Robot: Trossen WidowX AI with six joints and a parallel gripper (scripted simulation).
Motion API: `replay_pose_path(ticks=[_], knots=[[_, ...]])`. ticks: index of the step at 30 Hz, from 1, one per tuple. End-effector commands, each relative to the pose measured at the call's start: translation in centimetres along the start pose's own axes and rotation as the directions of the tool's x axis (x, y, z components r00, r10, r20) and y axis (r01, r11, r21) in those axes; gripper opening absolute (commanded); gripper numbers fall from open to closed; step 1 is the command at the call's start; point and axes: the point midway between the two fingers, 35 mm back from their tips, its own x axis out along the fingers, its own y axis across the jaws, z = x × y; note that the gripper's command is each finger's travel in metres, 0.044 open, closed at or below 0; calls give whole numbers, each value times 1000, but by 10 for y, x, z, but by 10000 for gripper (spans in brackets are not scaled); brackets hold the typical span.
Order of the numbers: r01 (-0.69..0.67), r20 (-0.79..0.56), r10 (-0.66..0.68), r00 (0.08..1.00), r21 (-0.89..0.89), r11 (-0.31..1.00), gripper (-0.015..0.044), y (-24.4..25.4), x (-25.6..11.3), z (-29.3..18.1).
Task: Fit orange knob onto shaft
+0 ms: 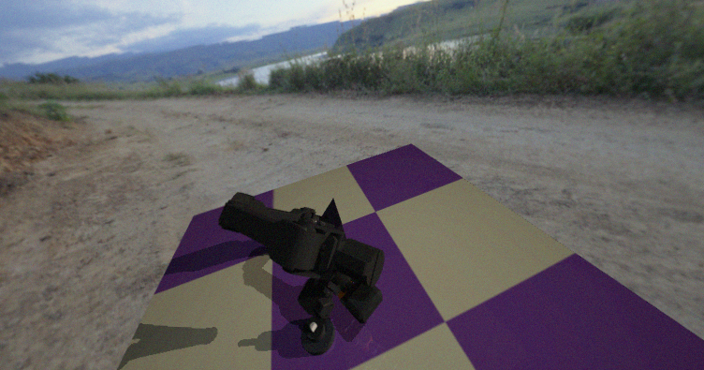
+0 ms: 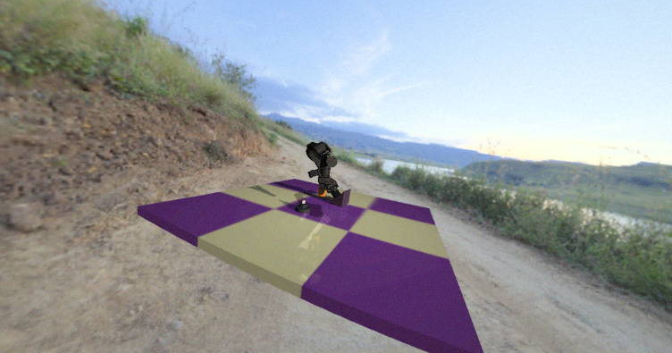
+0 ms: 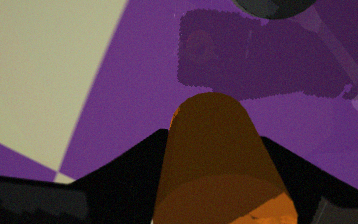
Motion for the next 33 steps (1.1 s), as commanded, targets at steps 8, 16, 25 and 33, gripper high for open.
replay_pose_path(ticks=[8, 16, 25, 33], knots=[[-3, 6, 3, 1000, -4, 1000, 0, -12, 7, 31], [0, 10, 0, 1000, 2, 1000, 0, -23, 14, 53], [5, 18, -6, 1000, 9, 1000, 0, -37, 22, 77], [11, 24, -12, 1000, 14, 1000, 0, -48, 28, 93]])
